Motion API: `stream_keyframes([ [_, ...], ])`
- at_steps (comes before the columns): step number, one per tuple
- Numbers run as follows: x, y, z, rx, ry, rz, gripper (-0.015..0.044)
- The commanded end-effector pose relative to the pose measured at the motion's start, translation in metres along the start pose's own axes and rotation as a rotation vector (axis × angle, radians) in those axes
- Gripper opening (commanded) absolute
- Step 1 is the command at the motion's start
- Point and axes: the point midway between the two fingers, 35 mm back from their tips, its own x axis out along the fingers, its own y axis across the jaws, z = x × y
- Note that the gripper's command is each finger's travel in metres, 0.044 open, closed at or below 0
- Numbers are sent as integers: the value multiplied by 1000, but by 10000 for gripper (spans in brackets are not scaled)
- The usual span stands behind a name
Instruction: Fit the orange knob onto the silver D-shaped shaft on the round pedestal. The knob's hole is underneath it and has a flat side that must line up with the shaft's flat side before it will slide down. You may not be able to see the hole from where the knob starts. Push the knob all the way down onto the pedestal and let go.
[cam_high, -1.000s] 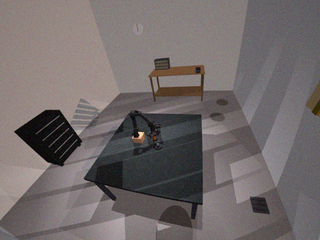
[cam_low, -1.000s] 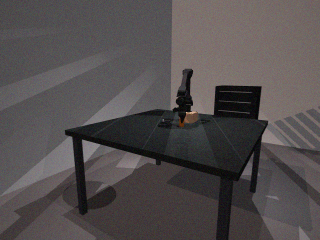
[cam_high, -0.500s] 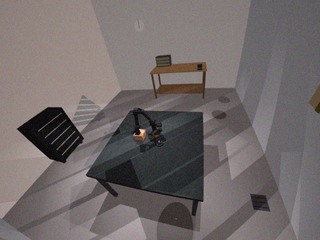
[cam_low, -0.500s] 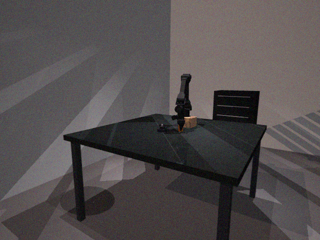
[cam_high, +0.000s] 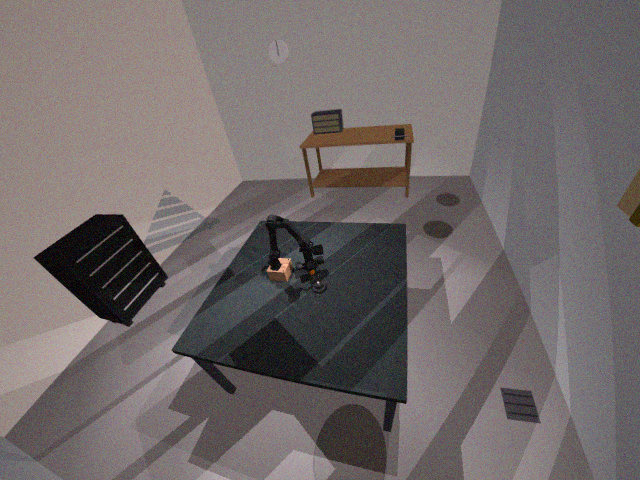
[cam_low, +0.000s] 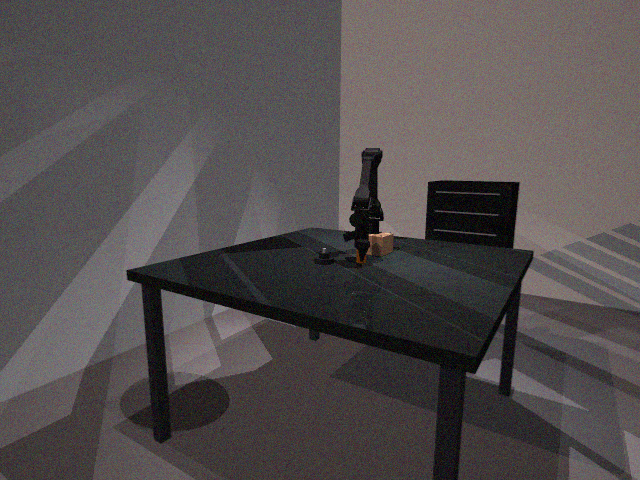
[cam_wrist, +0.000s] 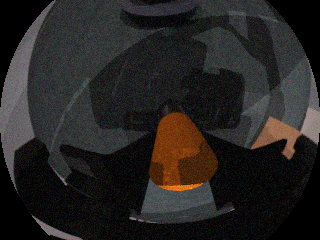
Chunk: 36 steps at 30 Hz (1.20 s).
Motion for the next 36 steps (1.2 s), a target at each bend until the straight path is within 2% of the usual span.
stream_keyframes([
  [1, 1, -1, 0, 6, -3, -3, 138],
  [2, 1, -1, 0, 6, -3, -3, 131],
  [7, -15, 4, 2, 6, -4, -2, 0],
  [24, -135, 3, 5, 6, -4, -1, 0],
  [31, -140, 3, 4, 7, -4, 6, 0],
  [36, -144, 6, 2, 11, -2, 82, 0],
])
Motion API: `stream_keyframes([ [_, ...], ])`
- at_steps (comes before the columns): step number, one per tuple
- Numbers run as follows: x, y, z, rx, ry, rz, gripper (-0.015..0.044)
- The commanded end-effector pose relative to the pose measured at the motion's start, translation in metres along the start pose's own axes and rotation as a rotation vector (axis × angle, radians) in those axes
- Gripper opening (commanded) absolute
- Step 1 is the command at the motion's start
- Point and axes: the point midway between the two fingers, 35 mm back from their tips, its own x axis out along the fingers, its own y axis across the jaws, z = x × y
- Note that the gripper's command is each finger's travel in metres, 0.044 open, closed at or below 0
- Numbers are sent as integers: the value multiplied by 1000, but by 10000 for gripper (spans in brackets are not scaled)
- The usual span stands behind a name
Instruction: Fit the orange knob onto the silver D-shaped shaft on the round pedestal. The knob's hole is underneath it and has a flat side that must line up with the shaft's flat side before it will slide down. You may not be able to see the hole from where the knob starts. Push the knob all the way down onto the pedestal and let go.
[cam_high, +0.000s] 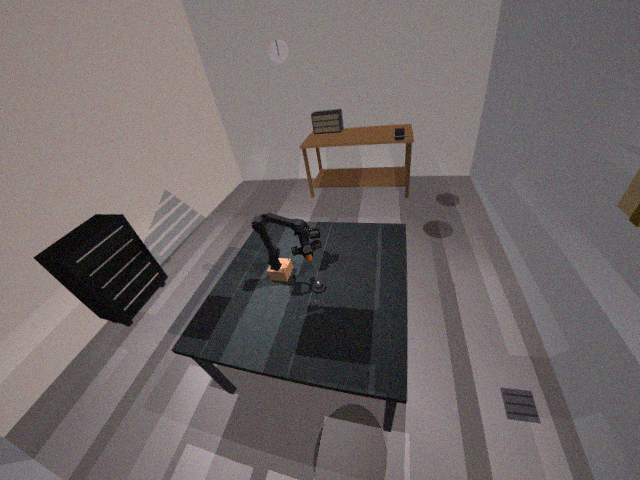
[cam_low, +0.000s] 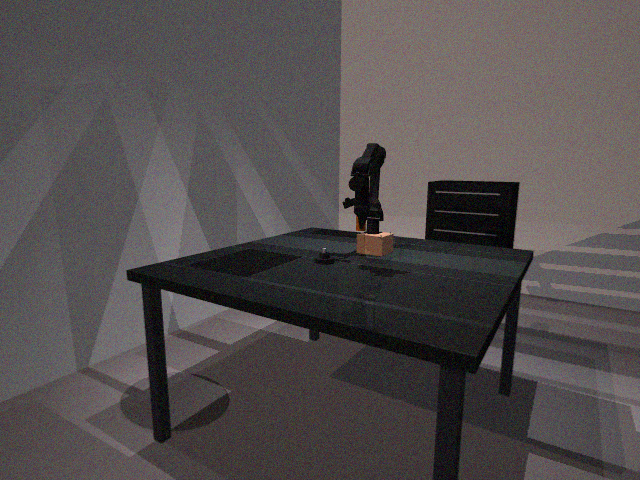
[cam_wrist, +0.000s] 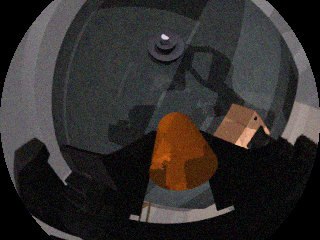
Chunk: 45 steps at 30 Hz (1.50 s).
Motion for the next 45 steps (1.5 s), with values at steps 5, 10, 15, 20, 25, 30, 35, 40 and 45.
stream_keyframes([
  [5, -13, 5, -5, 0, 6, 154, 0],
  [10, -23, 9, -7, 1, 6, 262, 0],
  [15, -34, 13, -10, 1, 6, 371, 0],
  [20, -45, 16, -12, 1, 6, 479, 0],
  [25, -55, 20, -15, 2, 7, 587, 0],
  [30, -65, 24, -18, 2, 7, 694, 0],
  [35, -75, 28, -20, 3, 6, 799, 0],
  [40, -85, 31, -23, 3, 7, 908, 0],
  [45, -87, 32, -23, 2, 7, 922, 0],
])
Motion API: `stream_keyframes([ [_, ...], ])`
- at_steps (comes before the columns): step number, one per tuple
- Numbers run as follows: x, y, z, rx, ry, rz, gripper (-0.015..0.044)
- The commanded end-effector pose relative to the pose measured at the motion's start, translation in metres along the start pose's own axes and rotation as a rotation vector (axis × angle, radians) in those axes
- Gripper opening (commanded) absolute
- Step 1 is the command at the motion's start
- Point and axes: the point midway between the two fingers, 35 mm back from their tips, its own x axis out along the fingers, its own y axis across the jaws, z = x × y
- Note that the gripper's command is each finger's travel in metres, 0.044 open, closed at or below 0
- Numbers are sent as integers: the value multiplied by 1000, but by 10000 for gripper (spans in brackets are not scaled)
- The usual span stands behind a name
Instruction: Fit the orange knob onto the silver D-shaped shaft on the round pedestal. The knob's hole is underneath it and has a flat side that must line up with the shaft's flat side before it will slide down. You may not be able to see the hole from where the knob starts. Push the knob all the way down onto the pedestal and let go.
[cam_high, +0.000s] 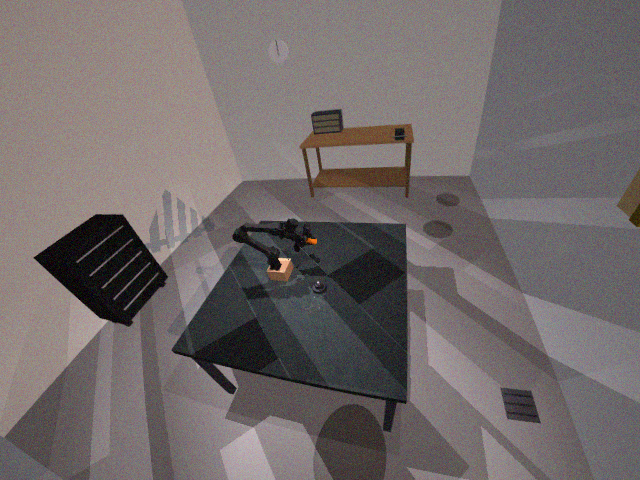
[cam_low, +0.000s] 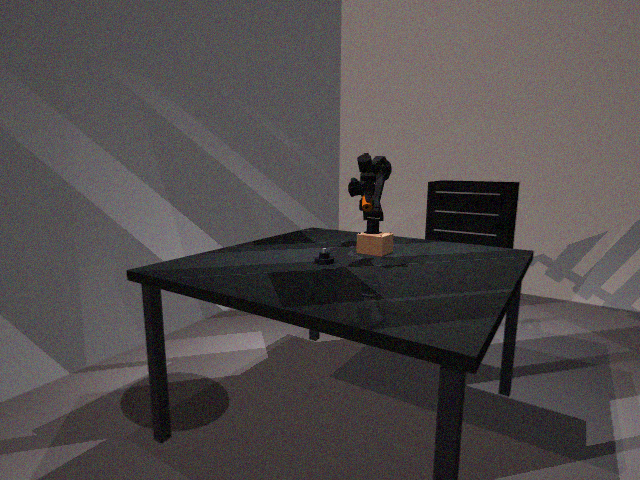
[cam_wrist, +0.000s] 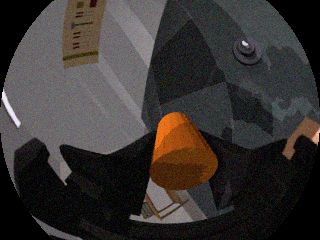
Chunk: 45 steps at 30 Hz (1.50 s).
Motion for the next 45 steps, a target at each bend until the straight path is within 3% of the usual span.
stream_keyframes([
  [1, -1, 3, -1, 5, 5, 27, 0],
  [15, -1, -2, -1, 6, 5, 148, 0],
  [45, 0, -2, -1, 1, 0, 112, 0],
])
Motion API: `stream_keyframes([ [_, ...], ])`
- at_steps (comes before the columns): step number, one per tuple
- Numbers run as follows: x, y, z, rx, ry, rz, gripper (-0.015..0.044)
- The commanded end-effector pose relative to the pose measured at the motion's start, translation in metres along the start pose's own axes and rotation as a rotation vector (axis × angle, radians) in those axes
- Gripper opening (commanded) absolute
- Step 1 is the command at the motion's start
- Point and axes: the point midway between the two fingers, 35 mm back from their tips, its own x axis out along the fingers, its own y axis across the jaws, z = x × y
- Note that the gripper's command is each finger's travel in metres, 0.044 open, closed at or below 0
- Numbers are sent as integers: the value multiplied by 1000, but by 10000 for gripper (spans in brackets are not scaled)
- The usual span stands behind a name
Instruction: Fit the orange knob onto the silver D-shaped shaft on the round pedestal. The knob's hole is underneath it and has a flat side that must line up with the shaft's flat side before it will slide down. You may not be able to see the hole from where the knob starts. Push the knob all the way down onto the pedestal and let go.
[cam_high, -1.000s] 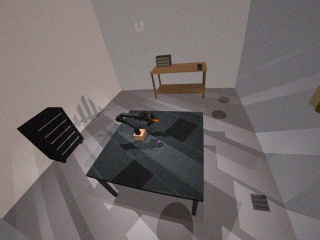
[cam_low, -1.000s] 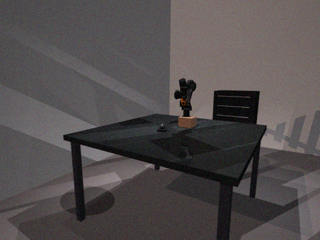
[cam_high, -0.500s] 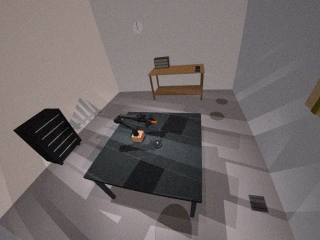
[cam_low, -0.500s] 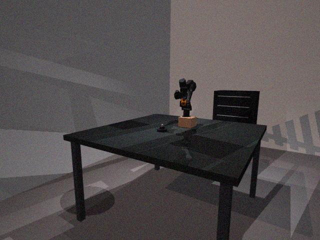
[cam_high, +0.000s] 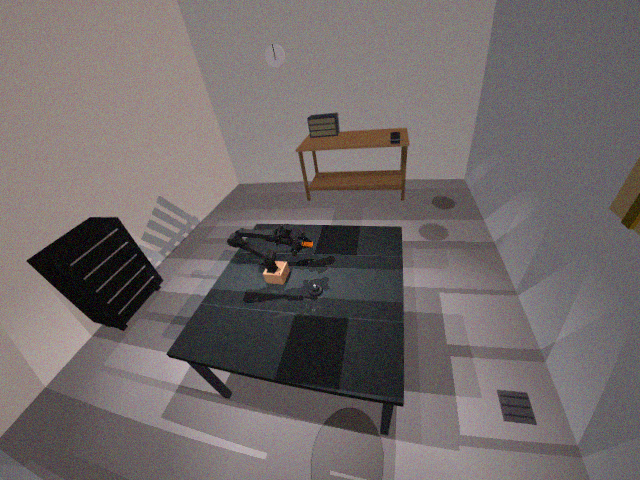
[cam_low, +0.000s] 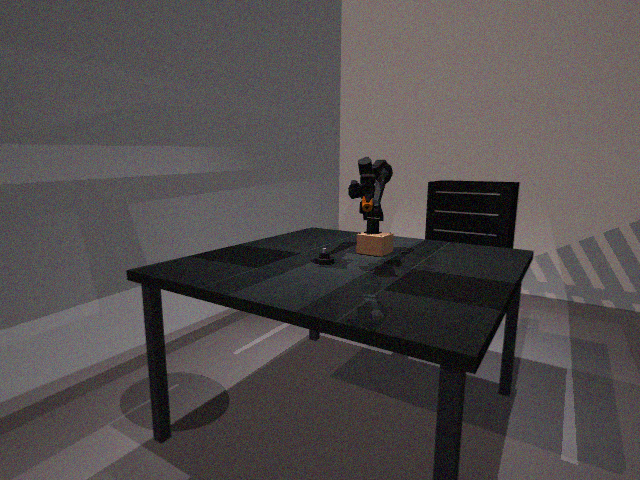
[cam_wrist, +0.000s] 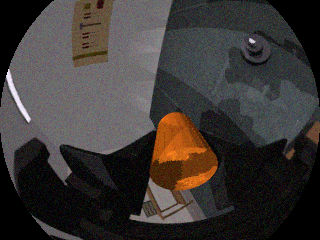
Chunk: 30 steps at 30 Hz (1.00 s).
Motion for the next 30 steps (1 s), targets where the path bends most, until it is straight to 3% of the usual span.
stream_keyframes([
  [1, -1, 2, 0, -3, -3, 9, 0],
  [9, 6, -4, 0, 1, 1, -40, 0],
  [30, 32, -26, 0, 8, 3, -439, 0],
])
